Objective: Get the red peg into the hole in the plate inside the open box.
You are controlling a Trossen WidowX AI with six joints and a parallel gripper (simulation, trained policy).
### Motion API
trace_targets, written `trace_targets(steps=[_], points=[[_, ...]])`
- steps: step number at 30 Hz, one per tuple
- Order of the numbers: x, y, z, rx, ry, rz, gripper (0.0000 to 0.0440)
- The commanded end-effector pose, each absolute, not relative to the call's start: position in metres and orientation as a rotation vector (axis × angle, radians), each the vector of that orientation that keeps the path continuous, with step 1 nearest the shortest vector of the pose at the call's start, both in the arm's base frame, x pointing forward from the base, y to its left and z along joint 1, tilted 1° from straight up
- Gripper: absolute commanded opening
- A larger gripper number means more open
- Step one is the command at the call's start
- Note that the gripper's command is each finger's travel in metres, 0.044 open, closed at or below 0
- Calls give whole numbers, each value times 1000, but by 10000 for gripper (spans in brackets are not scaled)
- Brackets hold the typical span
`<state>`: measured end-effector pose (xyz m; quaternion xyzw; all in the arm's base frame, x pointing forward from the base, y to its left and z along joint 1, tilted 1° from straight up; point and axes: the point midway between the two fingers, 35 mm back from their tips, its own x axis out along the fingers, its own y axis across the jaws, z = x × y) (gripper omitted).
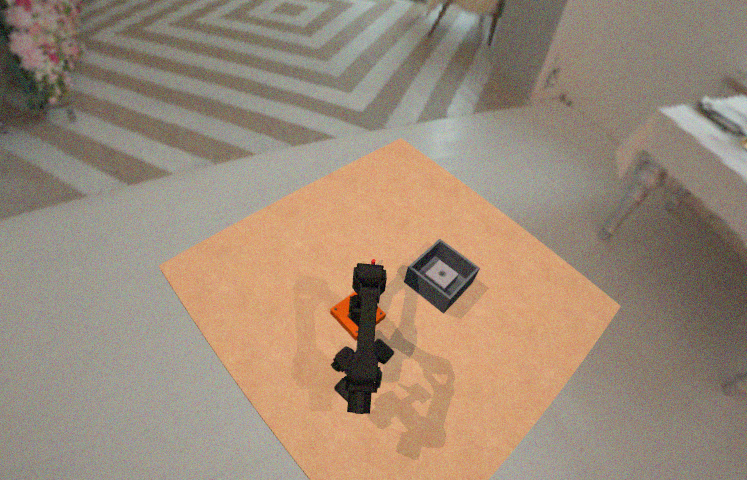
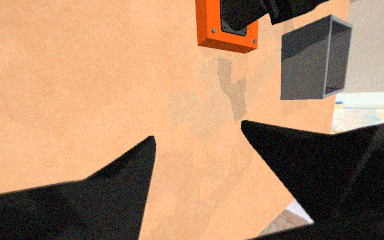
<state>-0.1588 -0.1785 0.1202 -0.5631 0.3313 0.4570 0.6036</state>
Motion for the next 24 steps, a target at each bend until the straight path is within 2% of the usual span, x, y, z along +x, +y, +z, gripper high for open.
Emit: trace_targets(steps=[1,3,24], points=[[-158,-183,120,-1327,769,1080,421],[-155,-192,120,-1373,762,1132,440],[-69,-269,128,-1757,497,1767,440]])
